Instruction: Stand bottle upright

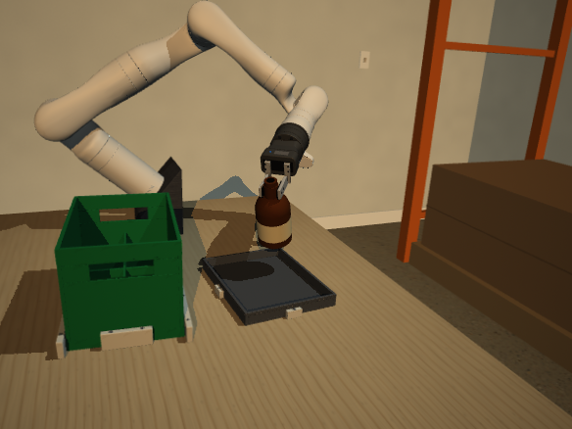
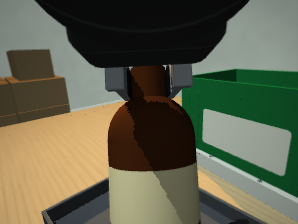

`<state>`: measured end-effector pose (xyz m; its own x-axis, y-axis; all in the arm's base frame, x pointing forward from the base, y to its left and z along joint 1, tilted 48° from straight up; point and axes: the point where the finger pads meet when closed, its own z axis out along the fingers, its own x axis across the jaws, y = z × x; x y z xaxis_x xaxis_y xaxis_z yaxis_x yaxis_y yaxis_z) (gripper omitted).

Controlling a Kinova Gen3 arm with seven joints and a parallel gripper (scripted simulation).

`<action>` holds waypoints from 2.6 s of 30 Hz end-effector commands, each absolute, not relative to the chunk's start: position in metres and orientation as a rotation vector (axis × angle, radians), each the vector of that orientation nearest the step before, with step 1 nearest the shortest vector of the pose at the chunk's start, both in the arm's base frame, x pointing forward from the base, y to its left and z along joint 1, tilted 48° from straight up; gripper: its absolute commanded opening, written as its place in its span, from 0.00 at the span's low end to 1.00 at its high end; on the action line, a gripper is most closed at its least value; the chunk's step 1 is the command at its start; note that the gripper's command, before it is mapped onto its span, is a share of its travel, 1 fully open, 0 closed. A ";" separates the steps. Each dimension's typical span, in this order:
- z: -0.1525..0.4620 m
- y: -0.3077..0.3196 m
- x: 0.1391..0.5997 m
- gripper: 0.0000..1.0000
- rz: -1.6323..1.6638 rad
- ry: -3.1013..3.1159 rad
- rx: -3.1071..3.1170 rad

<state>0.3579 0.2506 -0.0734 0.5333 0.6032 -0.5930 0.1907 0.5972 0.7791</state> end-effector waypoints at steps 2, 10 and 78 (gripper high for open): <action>-0.069 0.250 0.358 0.00 0.296 1.008 0.932; -0.066 0.248 0.359 0.00 0.296 1.008 0.932; -0.068 0.244 0.359 0.00 0.296 1.008 0.932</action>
<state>0.3592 0.2433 -0.0682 0.5337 0.6040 -0.5919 0.1909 0.5959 0.7801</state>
